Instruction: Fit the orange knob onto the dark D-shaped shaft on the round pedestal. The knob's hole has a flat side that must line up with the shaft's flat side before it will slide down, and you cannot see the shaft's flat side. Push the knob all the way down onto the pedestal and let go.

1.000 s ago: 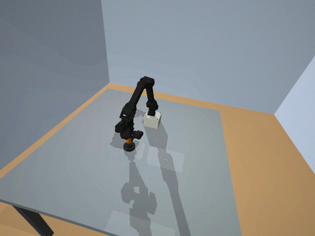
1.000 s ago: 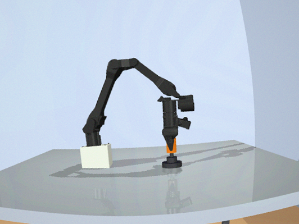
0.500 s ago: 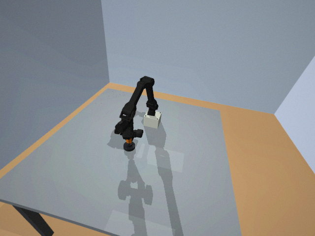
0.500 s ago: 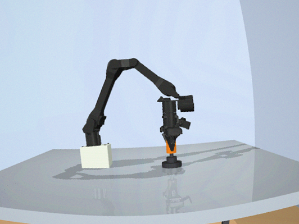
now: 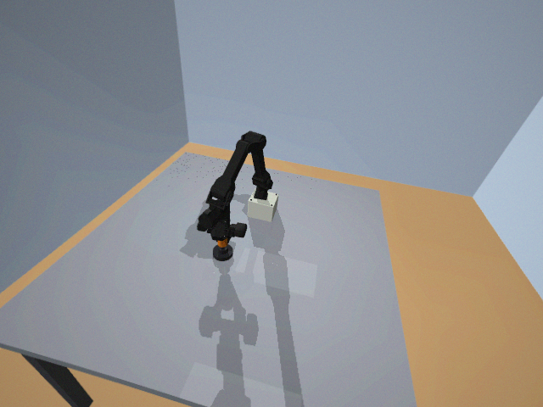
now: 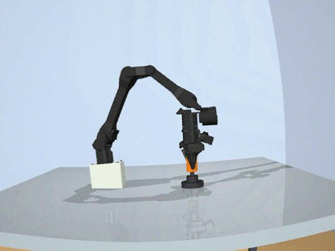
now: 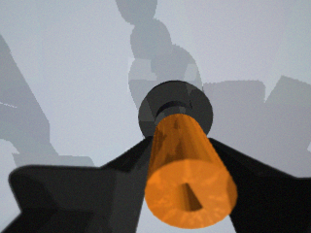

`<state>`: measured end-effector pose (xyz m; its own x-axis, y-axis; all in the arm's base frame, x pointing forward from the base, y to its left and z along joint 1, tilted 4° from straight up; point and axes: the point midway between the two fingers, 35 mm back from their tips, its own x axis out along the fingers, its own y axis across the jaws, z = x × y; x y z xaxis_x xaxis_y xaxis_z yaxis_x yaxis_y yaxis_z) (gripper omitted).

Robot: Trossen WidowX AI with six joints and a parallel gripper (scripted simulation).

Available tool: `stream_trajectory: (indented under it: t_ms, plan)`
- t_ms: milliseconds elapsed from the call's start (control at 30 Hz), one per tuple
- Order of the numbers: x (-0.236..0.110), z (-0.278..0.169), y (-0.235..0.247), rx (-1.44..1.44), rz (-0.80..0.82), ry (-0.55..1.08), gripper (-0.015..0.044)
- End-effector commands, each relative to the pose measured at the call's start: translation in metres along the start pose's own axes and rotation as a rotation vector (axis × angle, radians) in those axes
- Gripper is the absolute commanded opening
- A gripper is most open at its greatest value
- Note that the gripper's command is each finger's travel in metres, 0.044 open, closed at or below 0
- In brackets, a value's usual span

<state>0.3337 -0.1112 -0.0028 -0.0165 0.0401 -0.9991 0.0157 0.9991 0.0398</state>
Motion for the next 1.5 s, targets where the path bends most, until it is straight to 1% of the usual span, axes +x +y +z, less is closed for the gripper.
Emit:
stream_trajectory:
  t_ms: [0, 233, 467, 1333, 1467]
  plan:
    - [0.0008, 0.0005, -0.0001, -0.004, -0.001, -0.002, 0.0000]
    - [-0.0044, 0.0006, -0.0002, -0.013, -0.001, -0.002, 0.0000]
    - [-0.0017, -0.0007, -0.0001, -0.214, -0.001, -0.002, 0.0000]
    - [0.0007, 0.0005, -0.0001, -0.214, -0.001, -0.002, 0.0000]
    - [-0.0038, 0.0003, -0.0002, -0.214, -0.001, -0.002, 0.0000]
